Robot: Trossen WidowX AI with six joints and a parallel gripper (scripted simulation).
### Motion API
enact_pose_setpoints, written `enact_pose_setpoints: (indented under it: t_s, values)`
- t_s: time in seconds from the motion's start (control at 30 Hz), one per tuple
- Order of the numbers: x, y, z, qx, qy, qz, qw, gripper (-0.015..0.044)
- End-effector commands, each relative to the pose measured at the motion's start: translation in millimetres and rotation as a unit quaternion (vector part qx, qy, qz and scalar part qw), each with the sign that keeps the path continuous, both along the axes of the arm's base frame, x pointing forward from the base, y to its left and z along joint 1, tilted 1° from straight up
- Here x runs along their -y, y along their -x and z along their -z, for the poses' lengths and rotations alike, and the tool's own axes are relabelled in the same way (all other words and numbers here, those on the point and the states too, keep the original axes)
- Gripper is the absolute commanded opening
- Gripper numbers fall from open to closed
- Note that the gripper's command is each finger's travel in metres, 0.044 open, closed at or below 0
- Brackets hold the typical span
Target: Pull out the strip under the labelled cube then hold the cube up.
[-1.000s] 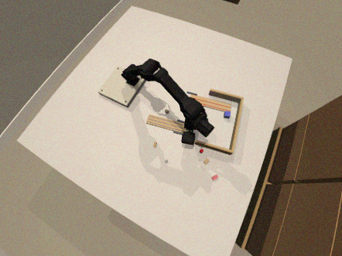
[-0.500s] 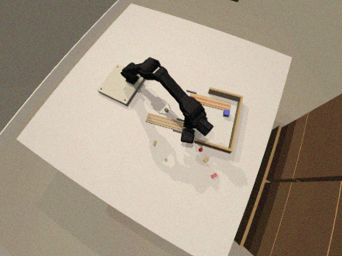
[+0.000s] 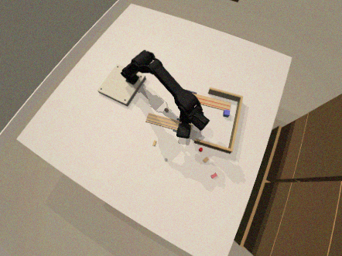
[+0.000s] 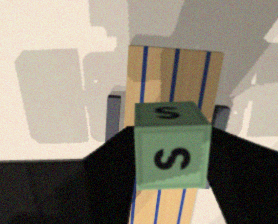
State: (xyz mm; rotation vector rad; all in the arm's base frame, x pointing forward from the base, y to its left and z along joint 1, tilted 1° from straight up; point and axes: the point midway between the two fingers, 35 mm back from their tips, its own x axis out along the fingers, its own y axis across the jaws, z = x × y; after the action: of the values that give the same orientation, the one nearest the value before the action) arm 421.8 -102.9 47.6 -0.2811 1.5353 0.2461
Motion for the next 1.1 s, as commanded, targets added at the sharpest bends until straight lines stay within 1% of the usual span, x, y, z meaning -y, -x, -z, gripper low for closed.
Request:
enact_pose_setpoints:
  t_s: [0.0,0.13,0.33,1.07]
  values:
    - [-4.1,15.1,-10.1,0.000,0.000,0.001,1.000,0.0000]
    - [-7.7,29.4,-17.7,-0.001,0.000,0.001,1.000,0.0000]
    - [-9.5,36.5,-19.4,-0.001,0.000,0.001,1.000,0.0000]
    - [-27.6,110.4,-17.8,-0.004,-0.001,0.001,1.000,0.0000]
